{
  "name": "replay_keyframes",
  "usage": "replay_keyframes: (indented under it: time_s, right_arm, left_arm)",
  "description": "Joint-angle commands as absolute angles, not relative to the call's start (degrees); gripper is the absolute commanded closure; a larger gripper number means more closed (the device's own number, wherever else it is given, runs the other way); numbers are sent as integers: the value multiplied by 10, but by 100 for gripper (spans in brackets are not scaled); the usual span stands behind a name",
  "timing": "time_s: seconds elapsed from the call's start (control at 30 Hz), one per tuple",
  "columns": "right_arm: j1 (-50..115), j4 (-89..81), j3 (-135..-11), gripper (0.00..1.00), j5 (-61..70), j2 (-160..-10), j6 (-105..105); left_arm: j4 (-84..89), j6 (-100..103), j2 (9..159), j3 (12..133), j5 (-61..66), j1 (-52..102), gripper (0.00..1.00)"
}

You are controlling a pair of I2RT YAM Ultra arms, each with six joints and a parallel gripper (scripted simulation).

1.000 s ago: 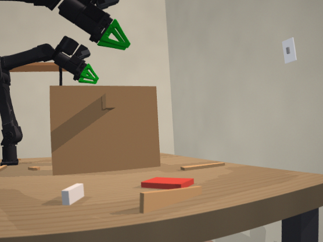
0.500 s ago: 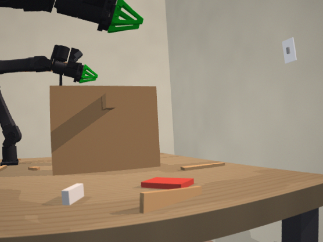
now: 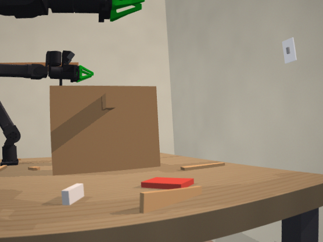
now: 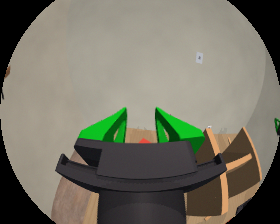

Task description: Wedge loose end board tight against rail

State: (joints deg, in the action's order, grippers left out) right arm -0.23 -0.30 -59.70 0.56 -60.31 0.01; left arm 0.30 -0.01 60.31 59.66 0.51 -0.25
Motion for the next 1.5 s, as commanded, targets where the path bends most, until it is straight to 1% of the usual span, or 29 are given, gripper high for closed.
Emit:
replay_keyframes:
  time_s: [0.0,0.07,0.1,0.43,0.83,0.9,1.3,1.47]
  right_arm:
    - [-4,22,-613,61,13,-581,-3]
    - [-9,17,-617,61,5,-582,-7]
    - [-5,17,-617,61,2,-582,-7]
    - [1,2,-620,61,-2,-601,3]
    - [1,4,-621,61,-3,-598,4]
    - [1,4,-621,61,-2,-598,4]
    - [1,4,-621,61,-2,-598,4]
    - [1,4,-621,61,-2,-598,4]
  left_arm:
    - [-21,2,579,611,14,-5,61]
    - [-16,6,580,616,6,-10,61]
    - [-16,6,580,616,1,-5,58]
    - [-1,-2,613,619,-3,-2,58]
    - [26,-6,596,620,9,28,58]
    - [42,-10,617,621,-1,49,58]
    - [122,-21,624,634,1,172,58]
    - [142,-23,603,641,-1,203,58]
